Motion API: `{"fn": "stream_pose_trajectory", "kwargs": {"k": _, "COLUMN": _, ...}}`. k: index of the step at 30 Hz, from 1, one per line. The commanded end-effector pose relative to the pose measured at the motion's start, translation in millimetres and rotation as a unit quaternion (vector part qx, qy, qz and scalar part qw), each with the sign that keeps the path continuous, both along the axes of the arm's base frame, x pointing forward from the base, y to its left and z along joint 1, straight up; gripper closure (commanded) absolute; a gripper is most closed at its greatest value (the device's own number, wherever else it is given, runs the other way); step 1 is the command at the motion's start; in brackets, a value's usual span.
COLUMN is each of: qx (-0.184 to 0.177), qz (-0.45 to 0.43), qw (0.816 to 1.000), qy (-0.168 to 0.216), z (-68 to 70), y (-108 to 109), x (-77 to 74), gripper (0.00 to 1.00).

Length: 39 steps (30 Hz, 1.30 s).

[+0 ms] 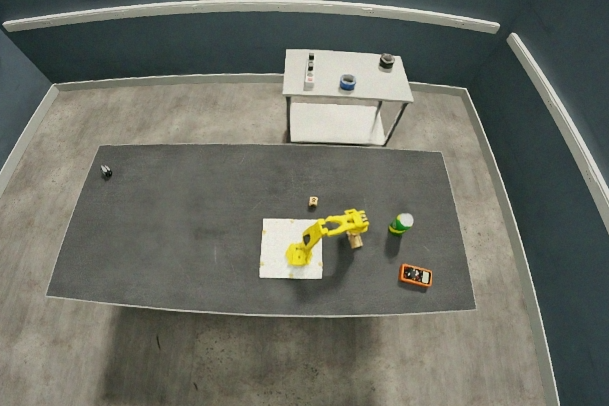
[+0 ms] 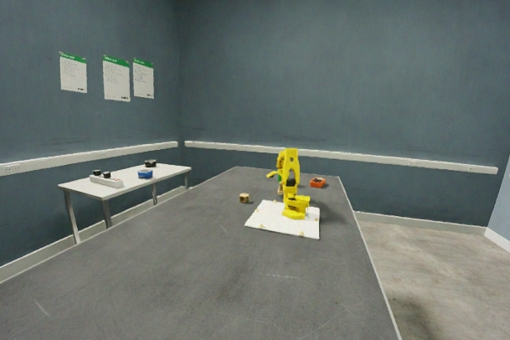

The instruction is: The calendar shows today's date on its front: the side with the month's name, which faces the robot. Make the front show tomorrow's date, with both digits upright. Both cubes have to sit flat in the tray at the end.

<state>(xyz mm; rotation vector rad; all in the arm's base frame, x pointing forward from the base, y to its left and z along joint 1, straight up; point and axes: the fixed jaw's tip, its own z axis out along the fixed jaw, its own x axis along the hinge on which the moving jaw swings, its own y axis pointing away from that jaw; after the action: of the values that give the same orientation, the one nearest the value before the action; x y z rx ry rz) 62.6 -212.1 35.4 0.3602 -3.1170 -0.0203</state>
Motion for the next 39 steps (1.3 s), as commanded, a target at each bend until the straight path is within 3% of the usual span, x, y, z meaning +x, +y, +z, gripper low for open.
{"fn": "stream_pose_trajectory", "kwargs": {"k": 1, "qx": -0.007, "qz": -0.007, "qw": 1.000, "qy": -0.003, "z": 8.3, "y": -2.5, "x": -0.4, "gripper": 1.00}}
{"fn": "stream_pose_trajectory", "kwargs": {"k": 16, "qx": -0.010, "qz": -0.007, "qw": 1.000, "qy": -0.004, "z": 32.1, "y": -2.1, "x": -0.6, "gripper": 1.00}}
{"fn": "stream_pose_trajectory", "kwargs": {"k": 28, "qx": -0.011, "qz": -0.002, "qw": 1.000, "qy": -0.004, "z": 33.8, "y": -1.0, "x": 1.1, "gripper": 1.00}}
{"fn": "stream_pose_trajectory", "kwargs": {"k": 33, "qx": -0.010, "qz": 0.031, "qw": 0.999, "qy": -0.004, "z": 31.1, "y": 5.6, "x": 14.3, "gripper": 1.00}}
{"fn": "stream_pose_trajectory", "kwargs": {"k": 39, "qx": -0.008, "qz": 0.108, "qw": 0.994, "qy": -0.004, "z": 24.7, "y": 24.8, "x": 42.6, "gripper": 1.00}}
